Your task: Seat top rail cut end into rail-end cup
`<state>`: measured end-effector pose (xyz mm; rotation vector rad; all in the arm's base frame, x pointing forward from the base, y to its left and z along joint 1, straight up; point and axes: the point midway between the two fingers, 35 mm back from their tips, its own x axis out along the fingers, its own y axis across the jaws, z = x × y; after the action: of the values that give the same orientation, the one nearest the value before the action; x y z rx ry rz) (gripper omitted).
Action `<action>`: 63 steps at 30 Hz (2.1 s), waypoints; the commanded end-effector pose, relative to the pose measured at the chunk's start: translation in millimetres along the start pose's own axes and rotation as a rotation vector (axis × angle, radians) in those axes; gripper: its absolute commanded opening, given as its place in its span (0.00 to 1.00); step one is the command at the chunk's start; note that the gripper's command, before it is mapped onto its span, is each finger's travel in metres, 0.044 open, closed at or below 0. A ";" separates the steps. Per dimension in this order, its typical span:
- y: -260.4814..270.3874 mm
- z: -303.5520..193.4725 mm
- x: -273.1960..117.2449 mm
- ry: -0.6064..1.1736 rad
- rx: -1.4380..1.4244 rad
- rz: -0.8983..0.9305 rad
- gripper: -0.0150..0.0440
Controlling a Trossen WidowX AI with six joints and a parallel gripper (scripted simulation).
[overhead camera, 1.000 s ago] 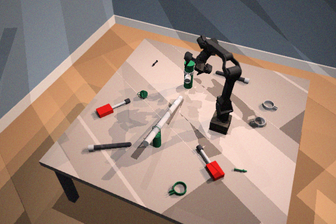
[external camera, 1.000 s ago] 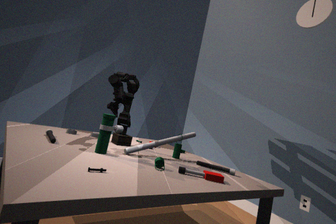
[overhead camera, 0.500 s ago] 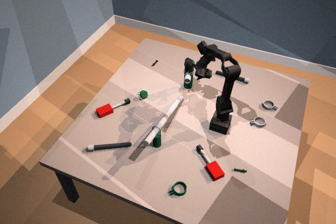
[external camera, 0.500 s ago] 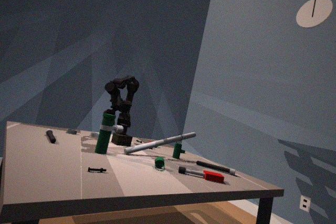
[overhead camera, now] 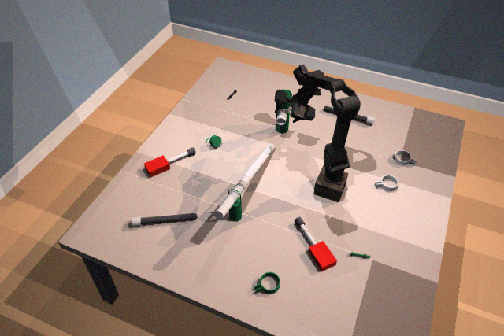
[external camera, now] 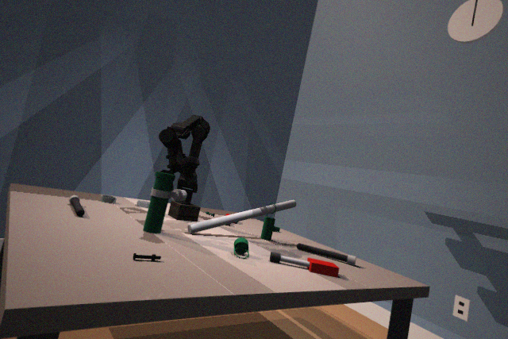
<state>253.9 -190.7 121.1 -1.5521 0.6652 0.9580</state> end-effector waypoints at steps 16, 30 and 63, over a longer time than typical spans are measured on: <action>1.8 0.3 32.8 -0.003 0.007 0.005 1.00; 2.2 2.4 55.0 -0.003 0.008 0.003 1.00; -7.0 1.9 61.1 0.053 0.106 0.002 0.25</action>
<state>288.9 -181.6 72.8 -1.5002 0.7220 0.8926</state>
